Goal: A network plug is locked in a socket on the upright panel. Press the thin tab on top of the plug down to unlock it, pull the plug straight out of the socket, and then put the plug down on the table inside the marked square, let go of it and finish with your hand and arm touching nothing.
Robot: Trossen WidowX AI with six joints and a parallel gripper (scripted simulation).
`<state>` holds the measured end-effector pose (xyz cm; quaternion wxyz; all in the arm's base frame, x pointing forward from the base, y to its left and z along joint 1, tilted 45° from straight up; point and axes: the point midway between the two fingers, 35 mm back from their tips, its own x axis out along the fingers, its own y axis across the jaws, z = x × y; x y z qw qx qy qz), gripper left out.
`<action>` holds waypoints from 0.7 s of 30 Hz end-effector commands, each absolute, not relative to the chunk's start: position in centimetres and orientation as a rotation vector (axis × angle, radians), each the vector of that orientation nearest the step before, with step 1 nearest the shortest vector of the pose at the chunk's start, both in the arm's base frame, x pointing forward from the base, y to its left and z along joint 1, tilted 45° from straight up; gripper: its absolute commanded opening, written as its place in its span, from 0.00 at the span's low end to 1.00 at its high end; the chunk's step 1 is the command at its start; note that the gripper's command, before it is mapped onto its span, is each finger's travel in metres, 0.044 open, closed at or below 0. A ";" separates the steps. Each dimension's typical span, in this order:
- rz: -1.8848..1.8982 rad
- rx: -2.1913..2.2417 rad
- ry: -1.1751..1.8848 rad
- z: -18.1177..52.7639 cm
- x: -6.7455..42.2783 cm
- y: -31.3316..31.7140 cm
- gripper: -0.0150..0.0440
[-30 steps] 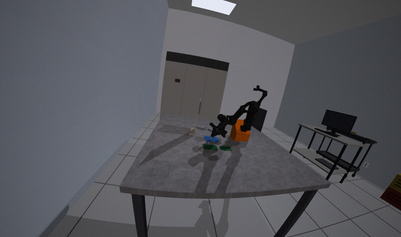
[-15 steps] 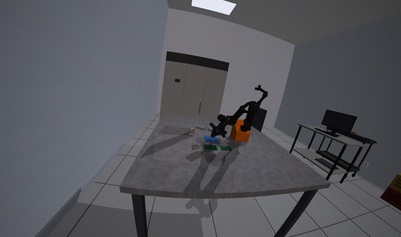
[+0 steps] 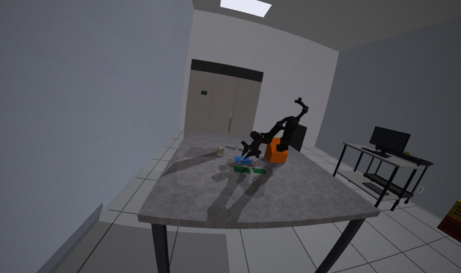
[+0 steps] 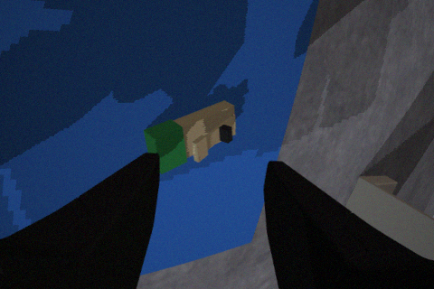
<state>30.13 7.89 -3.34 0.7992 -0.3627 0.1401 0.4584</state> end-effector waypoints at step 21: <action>0.986 -0.779 0.302 -2.1 29.0 6.3 0.52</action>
